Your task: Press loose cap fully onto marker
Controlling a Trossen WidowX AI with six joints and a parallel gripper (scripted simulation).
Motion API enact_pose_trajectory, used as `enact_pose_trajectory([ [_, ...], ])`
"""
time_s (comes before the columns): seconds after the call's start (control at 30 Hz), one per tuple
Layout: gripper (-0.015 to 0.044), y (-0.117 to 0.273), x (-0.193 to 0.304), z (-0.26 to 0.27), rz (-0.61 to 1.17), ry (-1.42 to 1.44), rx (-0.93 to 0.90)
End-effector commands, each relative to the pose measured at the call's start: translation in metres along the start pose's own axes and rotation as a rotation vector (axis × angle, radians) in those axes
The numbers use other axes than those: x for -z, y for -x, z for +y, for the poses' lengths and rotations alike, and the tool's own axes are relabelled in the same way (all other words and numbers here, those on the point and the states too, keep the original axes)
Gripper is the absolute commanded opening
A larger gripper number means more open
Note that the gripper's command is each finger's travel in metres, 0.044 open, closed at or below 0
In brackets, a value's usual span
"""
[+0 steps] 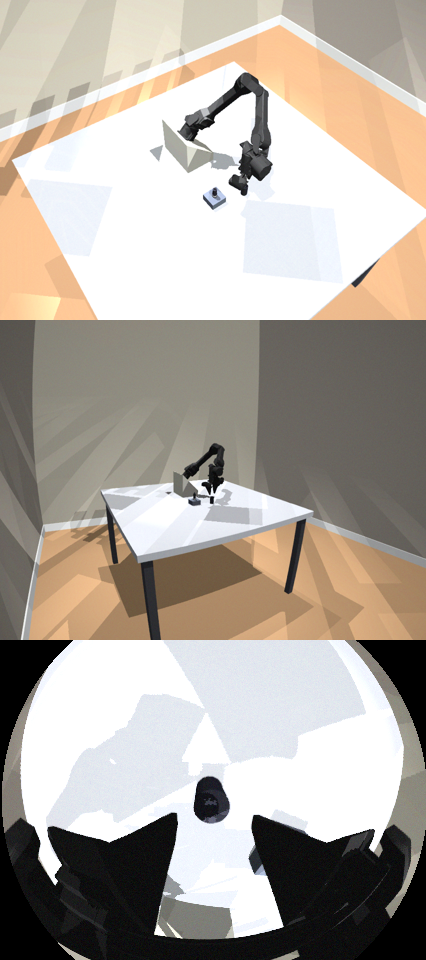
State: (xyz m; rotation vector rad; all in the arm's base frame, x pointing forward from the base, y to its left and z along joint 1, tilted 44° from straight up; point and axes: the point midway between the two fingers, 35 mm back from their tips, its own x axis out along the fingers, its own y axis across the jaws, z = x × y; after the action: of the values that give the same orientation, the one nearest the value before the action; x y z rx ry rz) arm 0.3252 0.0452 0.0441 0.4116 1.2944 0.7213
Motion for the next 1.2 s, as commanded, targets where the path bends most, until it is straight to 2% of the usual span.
enact_pose_trajectory([
  [0.0, 0.0248, -0.006, 0.001, 0.0, -0.002, -0.009, -0.004],
  [1.13, 0.0248, -0.058, 0.001, 0.002, -0.003, -0.01, -0.007],
  [1.17, 0.0222, -0.058, 0.001, 0.002, -0.003, -0.01, -0.006],
])
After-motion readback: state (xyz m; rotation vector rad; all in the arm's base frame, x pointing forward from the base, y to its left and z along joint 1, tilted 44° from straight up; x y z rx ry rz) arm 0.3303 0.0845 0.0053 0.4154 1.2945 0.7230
